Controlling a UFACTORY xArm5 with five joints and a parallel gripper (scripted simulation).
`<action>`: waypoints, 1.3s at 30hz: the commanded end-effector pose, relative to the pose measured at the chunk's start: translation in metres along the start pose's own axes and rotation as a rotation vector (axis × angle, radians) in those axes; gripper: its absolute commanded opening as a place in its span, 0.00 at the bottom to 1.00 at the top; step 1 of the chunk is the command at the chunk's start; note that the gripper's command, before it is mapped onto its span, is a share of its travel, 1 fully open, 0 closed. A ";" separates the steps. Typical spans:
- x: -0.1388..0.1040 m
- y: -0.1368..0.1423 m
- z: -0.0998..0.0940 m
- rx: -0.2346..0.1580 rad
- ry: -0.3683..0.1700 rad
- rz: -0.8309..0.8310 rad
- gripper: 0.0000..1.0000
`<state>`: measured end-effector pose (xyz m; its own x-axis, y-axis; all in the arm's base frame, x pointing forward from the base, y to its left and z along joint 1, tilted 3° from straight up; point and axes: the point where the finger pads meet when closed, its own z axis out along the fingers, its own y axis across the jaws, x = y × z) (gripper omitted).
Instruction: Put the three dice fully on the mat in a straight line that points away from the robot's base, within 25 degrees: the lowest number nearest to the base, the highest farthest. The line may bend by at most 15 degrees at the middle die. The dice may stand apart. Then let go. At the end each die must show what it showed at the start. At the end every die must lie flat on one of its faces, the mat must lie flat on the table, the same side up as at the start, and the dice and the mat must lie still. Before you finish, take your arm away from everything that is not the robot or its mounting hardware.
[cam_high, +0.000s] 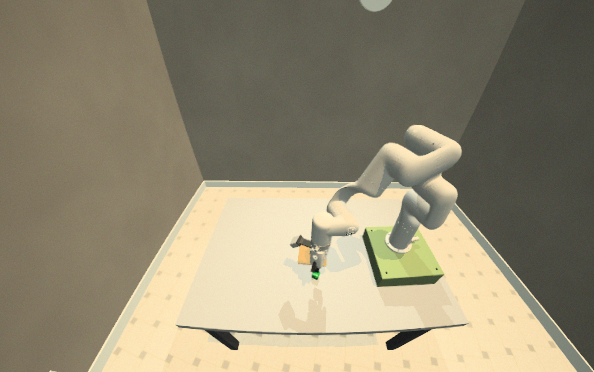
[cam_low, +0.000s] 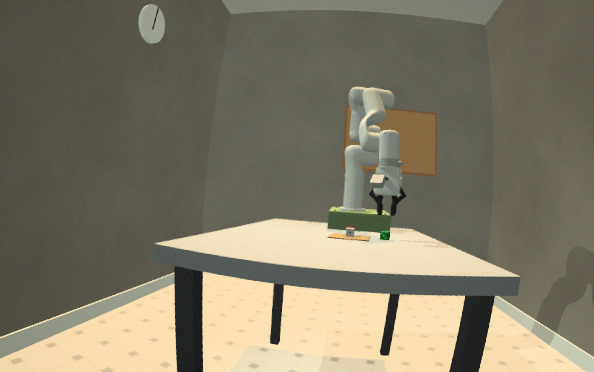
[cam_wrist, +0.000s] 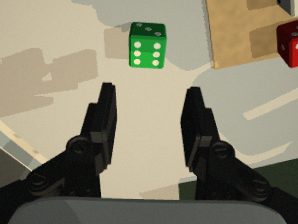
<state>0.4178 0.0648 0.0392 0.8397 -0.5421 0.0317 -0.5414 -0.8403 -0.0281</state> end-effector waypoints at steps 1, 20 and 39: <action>0.001 -0.001 -0.001 0.002 0.003 0.000 0.47; 0.001 -0.001 0.001 0.002 0.002 0.000 0.47; 0.002 0.000 0.021 0.001 0.002 0.000 0.47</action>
<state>0.4194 0.0640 0.0211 0.8396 -0.5423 0.0316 -0.5417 -0.8401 -0.0279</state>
